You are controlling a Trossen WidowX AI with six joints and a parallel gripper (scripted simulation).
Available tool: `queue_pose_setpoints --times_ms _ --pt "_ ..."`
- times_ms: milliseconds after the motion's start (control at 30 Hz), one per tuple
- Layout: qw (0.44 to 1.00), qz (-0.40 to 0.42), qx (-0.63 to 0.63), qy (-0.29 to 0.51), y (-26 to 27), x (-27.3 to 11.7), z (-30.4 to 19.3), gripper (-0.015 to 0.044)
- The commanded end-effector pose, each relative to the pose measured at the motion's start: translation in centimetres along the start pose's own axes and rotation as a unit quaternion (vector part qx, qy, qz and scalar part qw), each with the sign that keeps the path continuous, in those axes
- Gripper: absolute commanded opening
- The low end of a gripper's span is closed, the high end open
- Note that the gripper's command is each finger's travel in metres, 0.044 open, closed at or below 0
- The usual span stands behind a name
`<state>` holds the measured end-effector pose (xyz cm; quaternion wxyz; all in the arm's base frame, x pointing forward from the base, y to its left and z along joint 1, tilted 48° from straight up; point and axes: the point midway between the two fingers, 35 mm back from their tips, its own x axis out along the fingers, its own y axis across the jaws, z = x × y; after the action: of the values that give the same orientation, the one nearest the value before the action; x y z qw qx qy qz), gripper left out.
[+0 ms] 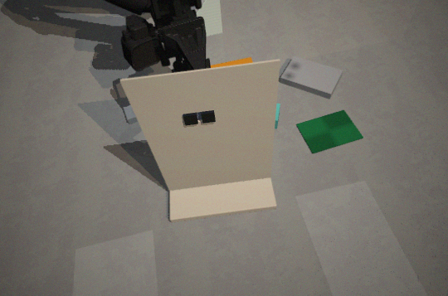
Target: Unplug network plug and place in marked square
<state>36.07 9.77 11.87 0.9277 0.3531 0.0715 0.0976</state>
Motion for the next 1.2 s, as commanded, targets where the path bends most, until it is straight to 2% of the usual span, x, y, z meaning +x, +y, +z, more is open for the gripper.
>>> queue_pose_setpoints --times_ms 0,733,833,1167 --pt "1.0 -0.002 0.001 0.004 -0.2 0.8 0.0 0.0156" --pt "1.0 -0.001 0.001 0.004 -0.2 3.7 0.8 0.0156" --pt "1.0 -0.001 0.001 0.004 -0.2 3.7 0.8 0.0077" --pt "1.0 -0.001 0.001 0.004 -0.2 3.7 0.8 0.0011"
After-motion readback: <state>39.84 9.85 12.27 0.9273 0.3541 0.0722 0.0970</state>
